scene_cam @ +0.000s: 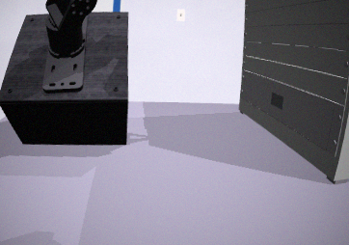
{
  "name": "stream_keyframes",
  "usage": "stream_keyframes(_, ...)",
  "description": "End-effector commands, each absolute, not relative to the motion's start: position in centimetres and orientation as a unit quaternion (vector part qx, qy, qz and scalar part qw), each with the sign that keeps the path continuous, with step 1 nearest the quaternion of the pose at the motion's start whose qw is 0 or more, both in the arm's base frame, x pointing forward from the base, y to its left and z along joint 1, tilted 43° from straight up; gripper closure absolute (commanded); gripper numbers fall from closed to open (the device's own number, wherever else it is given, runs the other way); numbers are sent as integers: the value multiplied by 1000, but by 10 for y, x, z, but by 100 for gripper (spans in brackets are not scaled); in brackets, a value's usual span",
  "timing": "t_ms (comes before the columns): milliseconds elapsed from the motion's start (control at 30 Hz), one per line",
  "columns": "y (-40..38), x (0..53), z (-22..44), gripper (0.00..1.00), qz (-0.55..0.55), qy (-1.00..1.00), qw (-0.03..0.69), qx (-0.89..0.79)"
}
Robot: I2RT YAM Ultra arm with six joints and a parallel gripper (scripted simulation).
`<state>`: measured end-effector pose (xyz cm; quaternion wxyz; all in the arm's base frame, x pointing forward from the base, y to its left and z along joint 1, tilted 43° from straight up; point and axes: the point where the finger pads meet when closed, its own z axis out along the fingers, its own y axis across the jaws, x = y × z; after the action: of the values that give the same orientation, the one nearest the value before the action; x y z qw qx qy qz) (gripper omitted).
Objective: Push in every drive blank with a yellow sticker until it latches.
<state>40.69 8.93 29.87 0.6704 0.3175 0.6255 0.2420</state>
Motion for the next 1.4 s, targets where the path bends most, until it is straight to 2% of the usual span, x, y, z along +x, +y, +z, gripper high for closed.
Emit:
stream_keyframes(0,103,412,311,100,263,625,671,301)
stream_keyframes(1367,99,426,317,100,259,623,672,305)
